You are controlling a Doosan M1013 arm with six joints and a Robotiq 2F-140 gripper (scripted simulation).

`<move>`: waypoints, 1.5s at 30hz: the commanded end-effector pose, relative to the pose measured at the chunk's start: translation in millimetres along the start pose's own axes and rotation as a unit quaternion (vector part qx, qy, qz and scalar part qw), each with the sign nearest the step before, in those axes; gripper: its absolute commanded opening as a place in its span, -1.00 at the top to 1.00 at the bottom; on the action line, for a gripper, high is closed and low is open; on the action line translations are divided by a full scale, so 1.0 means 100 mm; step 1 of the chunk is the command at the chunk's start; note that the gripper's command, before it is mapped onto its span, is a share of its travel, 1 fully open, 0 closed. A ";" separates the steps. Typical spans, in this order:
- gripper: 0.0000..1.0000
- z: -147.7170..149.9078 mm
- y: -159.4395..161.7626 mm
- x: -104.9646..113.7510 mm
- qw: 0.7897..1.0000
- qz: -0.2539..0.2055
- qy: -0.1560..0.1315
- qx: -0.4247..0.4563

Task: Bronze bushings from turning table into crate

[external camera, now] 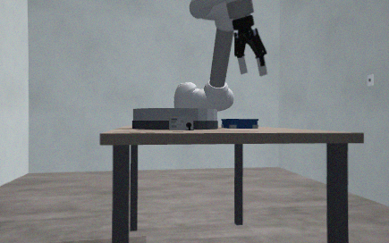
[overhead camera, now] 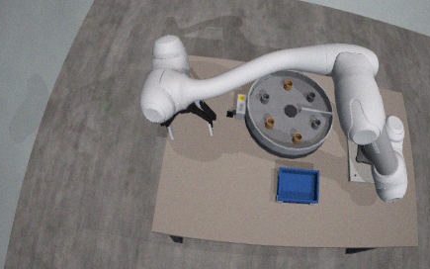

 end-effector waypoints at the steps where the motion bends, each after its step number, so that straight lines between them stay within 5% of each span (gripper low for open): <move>1: -1.00 0.00 0.00 0.00 1.000 0.000 0.000 0.000; 6: -1.00 0.06 -0.04 0.04 1.000 0.001 -0.002 0.009; 19: -1.00 0.87 -0.53 0.39 0.992 0.026 -0.025 0.124; 31: -1.00 1.86 -1.03 0.57 0.965 0.060 -0.040 0.250; 45: -1.00 2.88 -1.46 0.52 0.922 0.098 -0.042 0.371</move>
Point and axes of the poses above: the point where the finger pads meet when closed, its own x axis back along the fingers, its own z axis across the jaws, y = z × x, the point moved 2 cm from there along x, back along the fingers, and after that the axes turned 9 degrees about -x, right-handed, at the moved point
